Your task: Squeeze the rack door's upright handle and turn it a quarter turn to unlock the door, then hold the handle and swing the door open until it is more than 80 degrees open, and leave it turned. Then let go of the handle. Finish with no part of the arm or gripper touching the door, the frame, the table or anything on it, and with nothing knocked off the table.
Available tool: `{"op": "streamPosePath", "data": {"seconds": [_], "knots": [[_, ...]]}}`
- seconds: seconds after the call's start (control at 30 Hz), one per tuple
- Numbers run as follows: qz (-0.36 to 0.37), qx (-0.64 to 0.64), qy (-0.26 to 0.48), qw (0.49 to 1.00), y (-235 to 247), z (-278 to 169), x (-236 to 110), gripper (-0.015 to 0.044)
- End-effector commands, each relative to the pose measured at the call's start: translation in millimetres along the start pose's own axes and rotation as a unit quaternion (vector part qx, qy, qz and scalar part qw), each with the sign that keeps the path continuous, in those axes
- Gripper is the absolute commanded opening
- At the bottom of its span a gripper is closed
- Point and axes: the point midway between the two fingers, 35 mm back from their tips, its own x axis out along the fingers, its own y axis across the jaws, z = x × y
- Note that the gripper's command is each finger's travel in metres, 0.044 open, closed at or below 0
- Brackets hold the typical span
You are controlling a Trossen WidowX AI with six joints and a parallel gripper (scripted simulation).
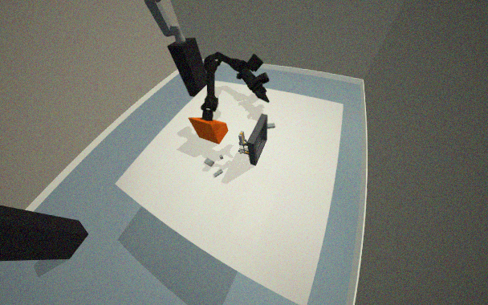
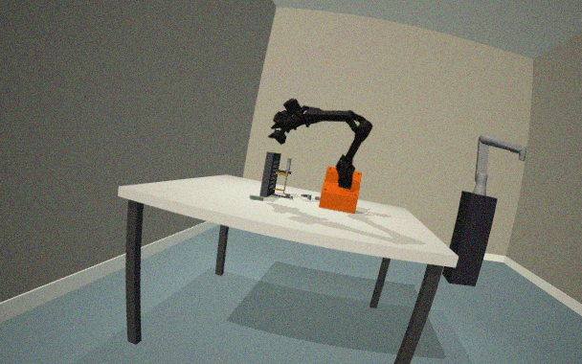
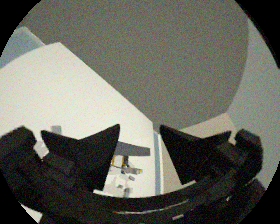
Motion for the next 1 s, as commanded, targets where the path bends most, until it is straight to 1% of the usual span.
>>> {"op": "streamPosePath", "data": {"seconds": [0.0, 0.47, 0.97], "knots": [[0.019, -0.004, 0.052, 0.998, -7, -16, 13, 0.0288], [0.092, 0.010, 0.194, 0.977, -27, -67, 41, 0.0288], [0.193, 0.058, 0.309, 0.929, -43, -119, 53, 0.0288]]}}
